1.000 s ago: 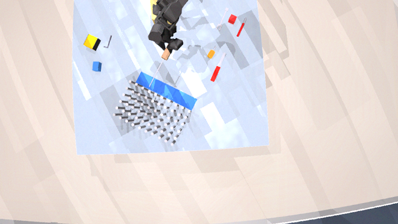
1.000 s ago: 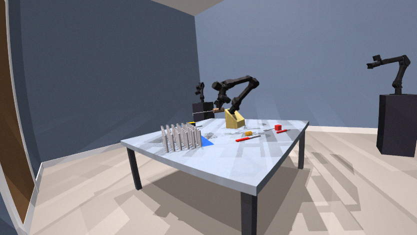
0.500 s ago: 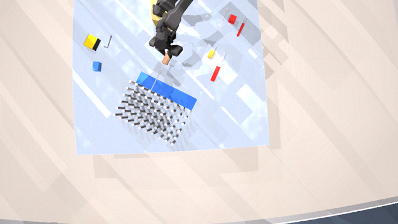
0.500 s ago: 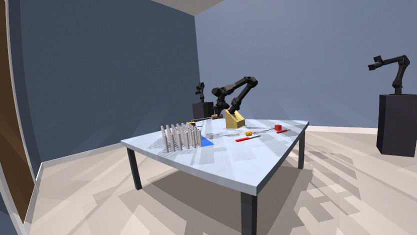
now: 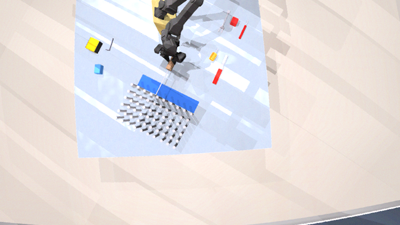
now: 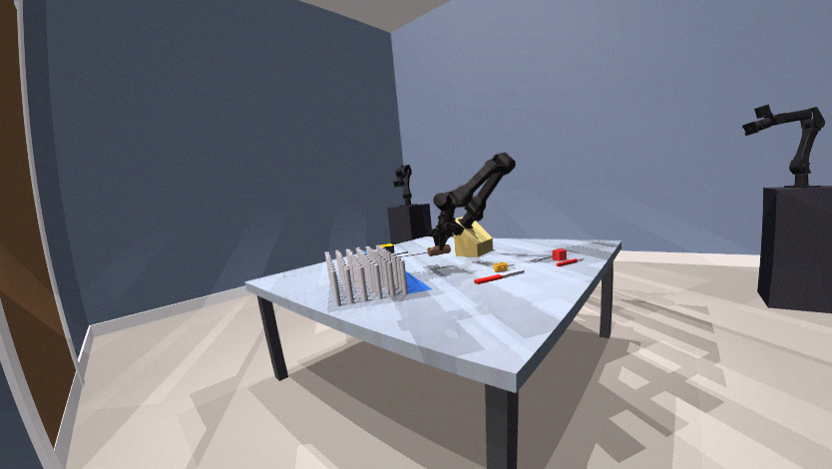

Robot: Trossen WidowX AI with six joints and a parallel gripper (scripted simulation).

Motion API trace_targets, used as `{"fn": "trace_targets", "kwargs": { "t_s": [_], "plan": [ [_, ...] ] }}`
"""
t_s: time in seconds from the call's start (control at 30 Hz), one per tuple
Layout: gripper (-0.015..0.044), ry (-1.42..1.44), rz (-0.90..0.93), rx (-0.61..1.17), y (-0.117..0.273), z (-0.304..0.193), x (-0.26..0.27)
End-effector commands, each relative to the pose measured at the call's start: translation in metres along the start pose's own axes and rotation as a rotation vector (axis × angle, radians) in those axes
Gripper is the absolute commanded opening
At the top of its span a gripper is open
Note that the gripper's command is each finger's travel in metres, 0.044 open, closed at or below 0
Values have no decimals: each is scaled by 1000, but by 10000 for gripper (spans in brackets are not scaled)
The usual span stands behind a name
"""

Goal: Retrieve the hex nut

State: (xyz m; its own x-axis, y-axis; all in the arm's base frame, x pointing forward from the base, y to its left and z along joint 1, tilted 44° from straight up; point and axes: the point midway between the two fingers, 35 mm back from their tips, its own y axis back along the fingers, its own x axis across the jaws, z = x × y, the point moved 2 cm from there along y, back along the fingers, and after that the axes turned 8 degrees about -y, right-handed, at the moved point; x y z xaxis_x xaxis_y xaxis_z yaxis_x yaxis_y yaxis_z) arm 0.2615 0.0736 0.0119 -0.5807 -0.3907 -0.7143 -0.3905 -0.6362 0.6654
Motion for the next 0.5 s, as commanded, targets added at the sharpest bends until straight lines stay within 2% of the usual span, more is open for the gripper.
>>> {"fn": "trace_targets", "kwargs": {
  "t_s": [0.0, 0.47],
  "plan": [
    [0, -6, -11, 9, -13, 10, 5],
    [0, -15, -31, 4, -28, 26, 13]
  ]
}}
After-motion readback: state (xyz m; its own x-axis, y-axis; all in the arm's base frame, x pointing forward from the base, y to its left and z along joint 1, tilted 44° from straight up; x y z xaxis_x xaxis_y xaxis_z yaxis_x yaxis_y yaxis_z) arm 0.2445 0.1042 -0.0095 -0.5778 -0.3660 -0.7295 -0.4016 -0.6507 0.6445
